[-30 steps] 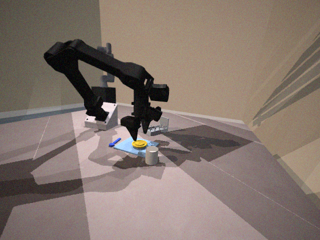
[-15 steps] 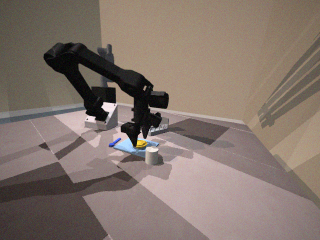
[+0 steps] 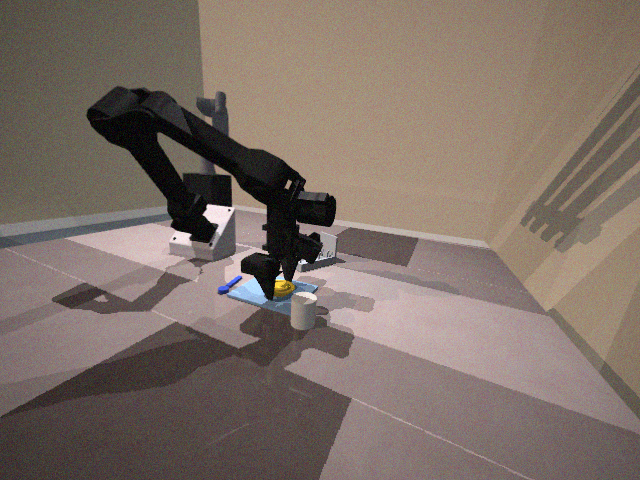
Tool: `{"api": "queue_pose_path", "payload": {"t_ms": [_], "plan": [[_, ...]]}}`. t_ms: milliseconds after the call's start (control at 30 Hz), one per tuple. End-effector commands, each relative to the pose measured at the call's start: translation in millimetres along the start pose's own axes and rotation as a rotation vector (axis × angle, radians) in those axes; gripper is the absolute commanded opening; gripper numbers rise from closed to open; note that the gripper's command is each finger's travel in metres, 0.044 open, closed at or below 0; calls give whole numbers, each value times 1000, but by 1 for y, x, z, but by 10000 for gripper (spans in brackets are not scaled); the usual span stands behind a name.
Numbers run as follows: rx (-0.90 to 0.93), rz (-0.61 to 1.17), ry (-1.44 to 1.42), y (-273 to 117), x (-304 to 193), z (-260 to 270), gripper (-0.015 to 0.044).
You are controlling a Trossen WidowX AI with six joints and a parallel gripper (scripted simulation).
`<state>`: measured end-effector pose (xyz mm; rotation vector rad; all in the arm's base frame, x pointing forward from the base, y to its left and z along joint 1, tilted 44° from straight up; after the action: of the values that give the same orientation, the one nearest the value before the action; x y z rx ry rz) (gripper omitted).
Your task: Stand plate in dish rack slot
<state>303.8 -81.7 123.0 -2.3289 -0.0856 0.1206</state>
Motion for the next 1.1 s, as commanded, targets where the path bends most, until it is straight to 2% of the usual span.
{"api": "queue_pose_path", "payload": {"t_ms": [0, 433, 533, 800, 1067], "plan": [[-3, 3, -7, 2, -1, 1, 359], [-3, 3, -7, 2, -1, 1, 279], [-2, 0, -9, -2, 0, 1, 201], [4, -28, -31, -45, 8, 2, 0], [8, -53, -54, -88, 11, 4, 0]]}}
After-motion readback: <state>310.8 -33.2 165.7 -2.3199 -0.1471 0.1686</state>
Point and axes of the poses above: the point midway between the two fingers, 35 mm back from their tips, its own y axis out along the fingers, its own z axis across the jaws, x = y × z, the point moved 5 cm from there along -y, back along the fingers, and after that the axes turned 12 degrees about -y, right-handed, at the moved point
